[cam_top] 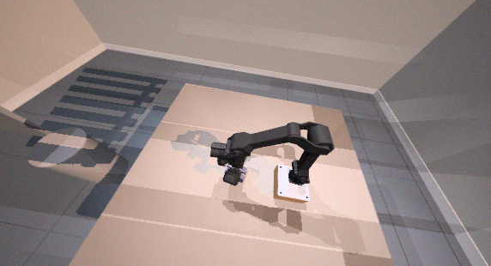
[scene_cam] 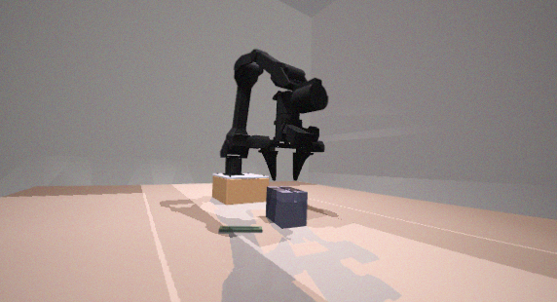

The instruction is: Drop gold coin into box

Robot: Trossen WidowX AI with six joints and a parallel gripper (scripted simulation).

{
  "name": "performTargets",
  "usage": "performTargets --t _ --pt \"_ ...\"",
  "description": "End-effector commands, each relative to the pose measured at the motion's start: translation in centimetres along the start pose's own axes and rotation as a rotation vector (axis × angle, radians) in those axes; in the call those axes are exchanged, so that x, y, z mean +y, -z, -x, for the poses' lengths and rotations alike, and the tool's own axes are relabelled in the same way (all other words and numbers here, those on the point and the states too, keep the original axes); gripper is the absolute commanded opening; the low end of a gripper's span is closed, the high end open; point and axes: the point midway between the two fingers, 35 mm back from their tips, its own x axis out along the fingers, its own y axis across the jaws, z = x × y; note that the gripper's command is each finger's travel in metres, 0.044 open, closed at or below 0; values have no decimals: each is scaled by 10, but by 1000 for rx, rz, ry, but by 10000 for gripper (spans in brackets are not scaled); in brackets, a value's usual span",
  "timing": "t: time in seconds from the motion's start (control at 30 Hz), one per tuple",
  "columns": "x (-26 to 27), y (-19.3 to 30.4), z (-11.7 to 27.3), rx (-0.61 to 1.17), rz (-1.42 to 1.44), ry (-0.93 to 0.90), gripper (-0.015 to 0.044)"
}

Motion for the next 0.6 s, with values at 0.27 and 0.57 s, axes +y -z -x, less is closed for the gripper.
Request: performTargets --t 0.27,0.57 --pt "-1 3 55 -7 0 -2 440" --pt "-1 3 55 -7 0 -2 440"
